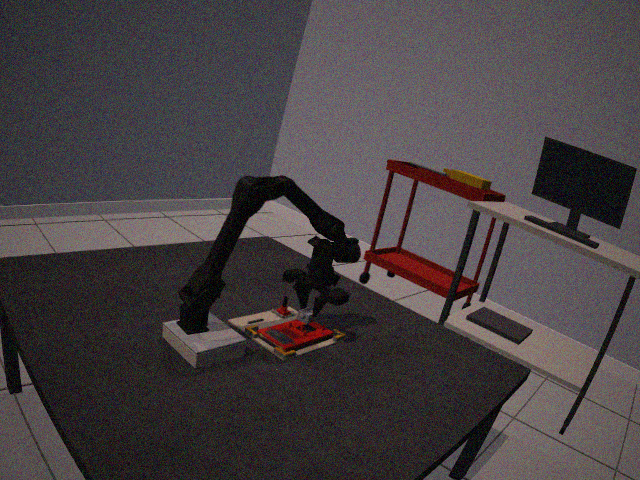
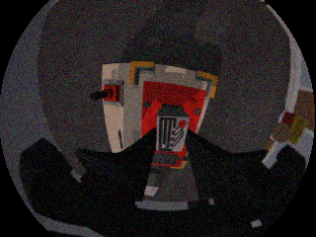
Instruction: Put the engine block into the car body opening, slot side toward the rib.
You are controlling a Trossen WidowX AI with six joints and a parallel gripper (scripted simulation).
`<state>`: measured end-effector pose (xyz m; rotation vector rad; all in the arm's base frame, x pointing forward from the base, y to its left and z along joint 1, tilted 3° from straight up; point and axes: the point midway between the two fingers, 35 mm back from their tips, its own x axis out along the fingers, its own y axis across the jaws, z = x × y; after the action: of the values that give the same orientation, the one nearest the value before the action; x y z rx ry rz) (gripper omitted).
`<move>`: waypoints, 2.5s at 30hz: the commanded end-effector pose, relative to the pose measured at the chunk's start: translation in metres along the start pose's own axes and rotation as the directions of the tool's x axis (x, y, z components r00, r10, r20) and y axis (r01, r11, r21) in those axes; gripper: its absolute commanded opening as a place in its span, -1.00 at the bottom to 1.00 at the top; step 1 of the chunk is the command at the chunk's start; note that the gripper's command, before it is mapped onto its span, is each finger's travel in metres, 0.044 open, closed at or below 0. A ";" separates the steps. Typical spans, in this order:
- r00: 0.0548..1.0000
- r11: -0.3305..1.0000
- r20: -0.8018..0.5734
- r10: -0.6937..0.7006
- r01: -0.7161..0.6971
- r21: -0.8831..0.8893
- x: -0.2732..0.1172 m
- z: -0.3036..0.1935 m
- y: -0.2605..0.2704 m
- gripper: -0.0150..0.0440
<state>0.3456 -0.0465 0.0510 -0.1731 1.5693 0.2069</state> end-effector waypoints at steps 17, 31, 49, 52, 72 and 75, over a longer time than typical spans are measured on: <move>1.000 0.988 -0.004 -0.003 0.004 0.156 0.003 -0.002 -0.006 0.05; 1.000 0.999 -0.004 -0.003 0.003 -0.041 0.004 -0.002 -0.006 0.05; 1.000 0.980 -0.004 -0.003 0.004 0.199 0.004 -0.002 -0.006 0.05; 1.000 0.978 -0.004 -0.003 0.004 0.208 0.005 -0.002 -0.006 0.05; 1.000 0.993 -0.004 -0.003 0.004 0.121 0.010 -0.002 -0.006 0.05; 1.000 0.992 -0.004 -0.003 0.004 0.124 0.010 -0.002 -0.006 0.05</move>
<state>0.3450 -0.0518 0.0420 -0.0939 1.5792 0.1278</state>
